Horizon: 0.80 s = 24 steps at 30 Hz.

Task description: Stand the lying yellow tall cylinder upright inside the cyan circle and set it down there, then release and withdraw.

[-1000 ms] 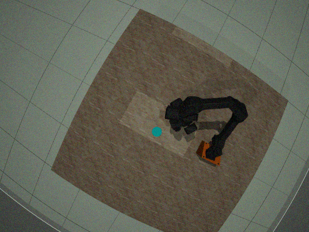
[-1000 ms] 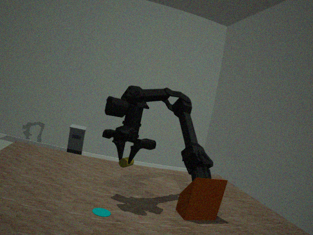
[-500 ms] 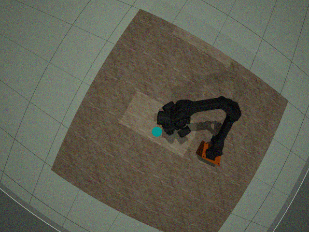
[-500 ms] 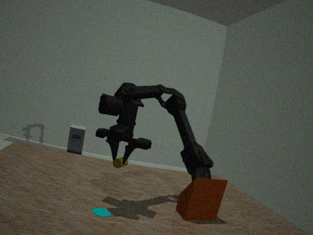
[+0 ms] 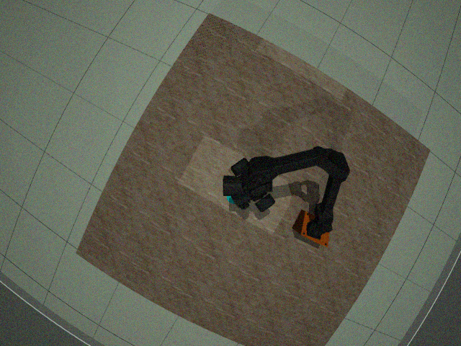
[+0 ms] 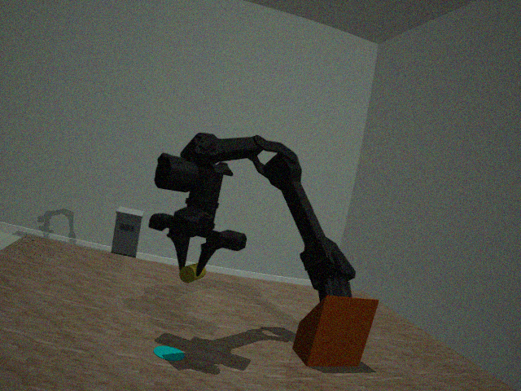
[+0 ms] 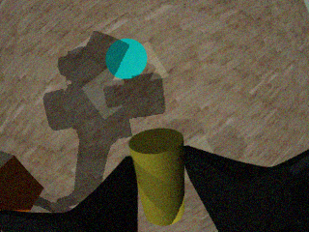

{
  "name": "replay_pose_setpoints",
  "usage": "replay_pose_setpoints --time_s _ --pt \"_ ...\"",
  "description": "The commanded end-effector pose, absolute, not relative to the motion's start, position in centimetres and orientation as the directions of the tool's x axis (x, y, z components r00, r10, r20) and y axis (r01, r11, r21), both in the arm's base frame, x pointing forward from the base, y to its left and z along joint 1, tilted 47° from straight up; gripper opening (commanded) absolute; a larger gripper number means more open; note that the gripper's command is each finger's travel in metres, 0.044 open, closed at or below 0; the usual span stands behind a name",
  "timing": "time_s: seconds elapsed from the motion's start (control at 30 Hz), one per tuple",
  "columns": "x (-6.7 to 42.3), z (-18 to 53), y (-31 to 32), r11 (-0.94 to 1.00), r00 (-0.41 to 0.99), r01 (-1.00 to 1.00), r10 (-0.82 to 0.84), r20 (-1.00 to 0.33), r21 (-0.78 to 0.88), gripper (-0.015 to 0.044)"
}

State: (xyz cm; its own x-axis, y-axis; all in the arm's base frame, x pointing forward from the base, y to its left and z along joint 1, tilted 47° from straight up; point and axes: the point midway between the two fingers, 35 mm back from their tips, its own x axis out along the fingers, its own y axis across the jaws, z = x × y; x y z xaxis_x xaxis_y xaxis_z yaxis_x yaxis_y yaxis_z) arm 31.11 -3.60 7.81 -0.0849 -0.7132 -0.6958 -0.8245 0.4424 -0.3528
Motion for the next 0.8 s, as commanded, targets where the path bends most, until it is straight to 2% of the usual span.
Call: replay_pose_setpoints --time_s 0.0,0.77 --pt "31.8 7.0 -2.8 0.440 -0.083 -0.827 -0.710 -0.700 -0.348 0.0105" --pt "34.3 2.4 1.0 0.405 -0.084 -0.858 -0.717 -0.692 -0.316 0.0105"
